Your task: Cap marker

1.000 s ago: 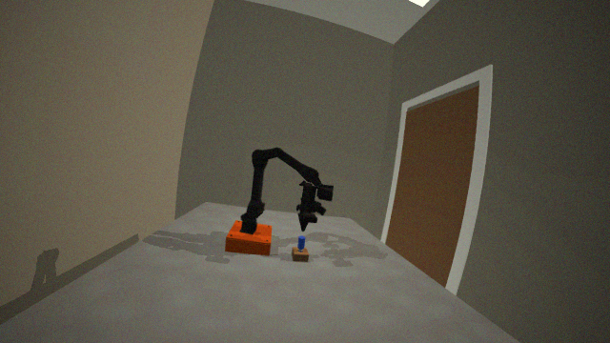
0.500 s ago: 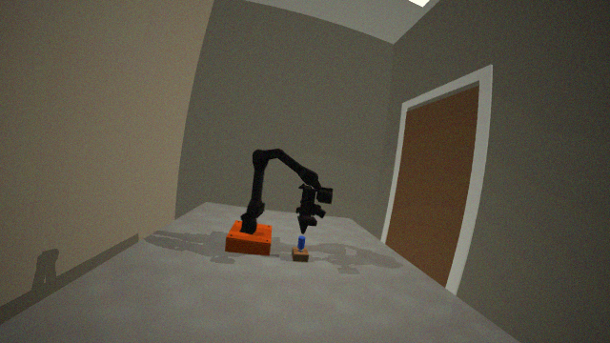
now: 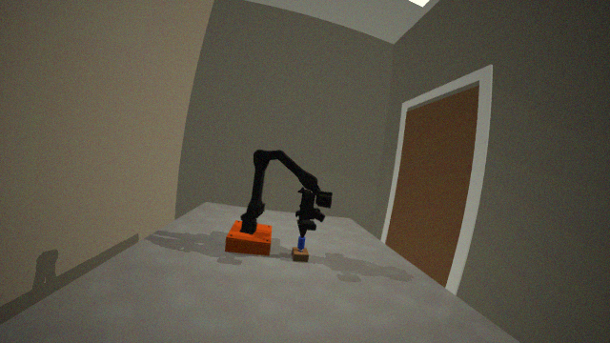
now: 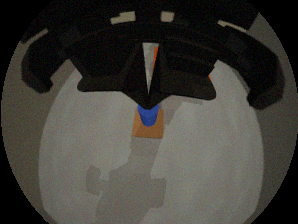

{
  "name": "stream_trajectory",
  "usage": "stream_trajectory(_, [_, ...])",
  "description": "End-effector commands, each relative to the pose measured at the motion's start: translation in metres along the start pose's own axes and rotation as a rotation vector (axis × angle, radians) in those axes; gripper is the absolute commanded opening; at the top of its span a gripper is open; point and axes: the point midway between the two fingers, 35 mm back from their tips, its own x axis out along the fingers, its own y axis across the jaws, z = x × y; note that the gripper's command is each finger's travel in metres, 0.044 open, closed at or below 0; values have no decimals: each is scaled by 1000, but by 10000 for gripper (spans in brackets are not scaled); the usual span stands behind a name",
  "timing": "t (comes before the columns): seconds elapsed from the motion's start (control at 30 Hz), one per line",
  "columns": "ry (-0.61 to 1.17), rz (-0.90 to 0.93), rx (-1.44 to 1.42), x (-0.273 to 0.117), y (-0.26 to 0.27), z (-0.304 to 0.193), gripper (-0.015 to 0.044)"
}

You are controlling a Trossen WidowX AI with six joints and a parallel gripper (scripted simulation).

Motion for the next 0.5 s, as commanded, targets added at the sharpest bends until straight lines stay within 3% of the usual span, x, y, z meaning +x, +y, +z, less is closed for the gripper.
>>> stream_trajectory(0.0, [1,3,-4,8,0,0,0])
stream_trajectory(0.33, [-9,0,0,1,0,2,0])
stream_trajectory(0.47, [-9,0,0,-41,-1,6,0])
